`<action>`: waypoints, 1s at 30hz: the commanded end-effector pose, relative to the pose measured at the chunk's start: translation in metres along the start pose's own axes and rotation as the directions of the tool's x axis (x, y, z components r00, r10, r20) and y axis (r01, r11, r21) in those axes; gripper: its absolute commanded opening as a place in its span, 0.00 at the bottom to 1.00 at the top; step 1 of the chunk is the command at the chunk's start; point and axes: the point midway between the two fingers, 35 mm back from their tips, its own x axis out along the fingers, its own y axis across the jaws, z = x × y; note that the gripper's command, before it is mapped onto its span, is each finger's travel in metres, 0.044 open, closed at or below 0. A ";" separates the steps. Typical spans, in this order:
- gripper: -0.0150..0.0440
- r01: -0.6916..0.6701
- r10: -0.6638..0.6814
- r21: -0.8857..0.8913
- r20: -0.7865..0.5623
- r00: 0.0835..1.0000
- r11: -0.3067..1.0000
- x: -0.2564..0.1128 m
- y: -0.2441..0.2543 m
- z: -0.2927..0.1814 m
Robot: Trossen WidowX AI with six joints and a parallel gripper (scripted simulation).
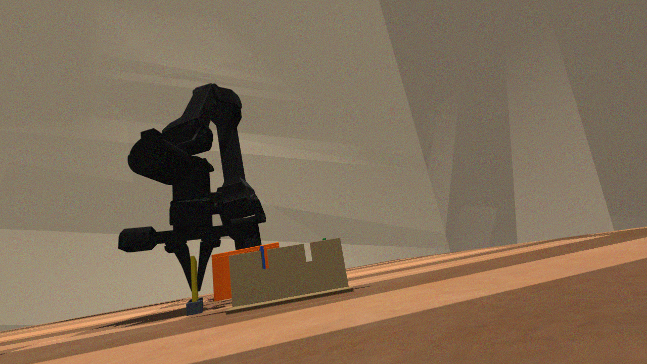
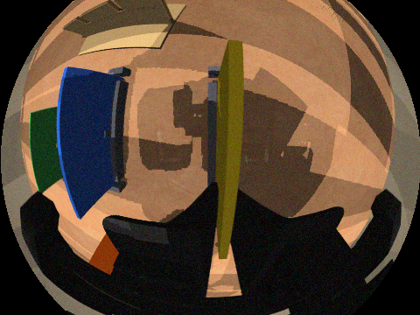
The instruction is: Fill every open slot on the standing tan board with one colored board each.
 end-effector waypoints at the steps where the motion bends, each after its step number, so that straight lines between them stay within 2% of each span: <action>1: 0.25 0.002 -0.002 -0.003 0.000 1.000 1.000 0.000 0.000 0.000; 30: 0.25 0.002 -0.002 -0.003 0.001 1.000 1.000 -0.048 0.000 0.001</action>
